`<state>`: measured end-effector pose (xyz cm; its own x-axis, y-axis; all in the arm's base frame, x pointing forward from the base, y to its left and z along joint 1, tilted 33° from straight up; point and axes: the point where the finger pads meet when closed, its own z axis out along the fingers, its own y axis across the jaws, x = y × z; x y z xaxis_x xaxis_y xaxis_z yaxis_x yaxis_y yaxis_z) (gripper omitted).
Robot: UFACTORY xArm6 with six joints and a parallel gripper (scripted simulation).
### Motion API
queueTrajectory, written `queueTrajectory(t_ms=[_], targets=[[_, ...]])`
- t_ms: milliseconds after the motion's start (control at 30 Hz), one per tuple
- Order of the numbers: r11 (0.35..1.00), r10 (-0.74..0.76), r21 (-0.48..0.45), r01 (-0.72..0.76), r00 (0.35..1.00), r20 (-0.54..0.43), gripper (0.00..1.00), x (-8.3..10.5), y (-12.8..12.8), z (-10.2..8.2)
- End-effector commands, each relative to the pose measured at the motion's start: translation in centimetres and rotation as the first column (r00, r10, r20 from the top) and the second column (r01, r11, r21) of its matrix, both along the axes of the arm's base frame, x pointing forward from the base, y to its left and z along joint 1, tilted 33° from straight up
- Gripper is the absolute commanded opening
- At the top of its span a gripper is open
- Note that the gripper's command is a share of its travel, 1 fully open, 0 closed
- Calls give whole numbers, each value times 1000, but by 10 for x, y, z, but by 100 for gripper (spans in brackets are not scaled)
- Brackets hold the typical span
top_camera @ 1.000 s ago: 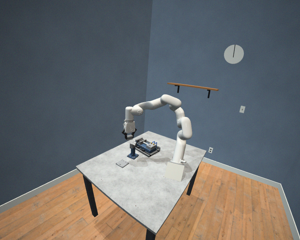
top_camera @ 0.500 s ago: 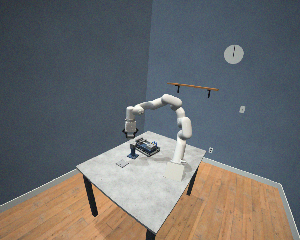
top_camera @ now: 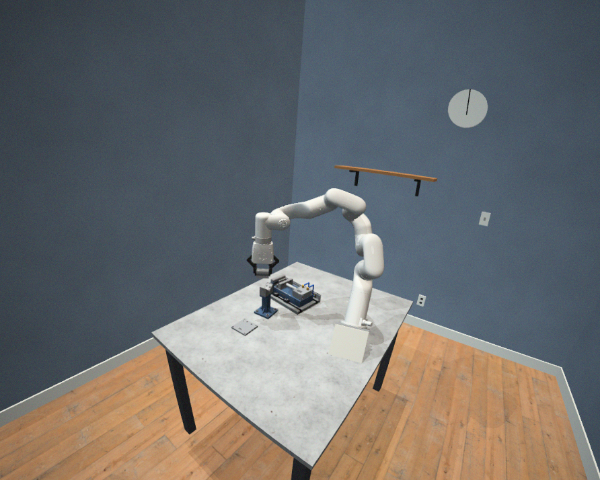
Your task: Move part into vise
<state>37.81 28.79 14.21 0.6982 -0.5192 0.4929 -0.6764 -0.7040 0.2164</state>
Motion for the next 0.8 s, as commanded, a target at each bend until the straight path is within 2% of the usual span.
queueTrajectory(t_ms=[0,767], targets=[[999,-42,16,42,999,29,0,1,-1,2],[953,-296,109,281,942,159,0,2,-13,9]])
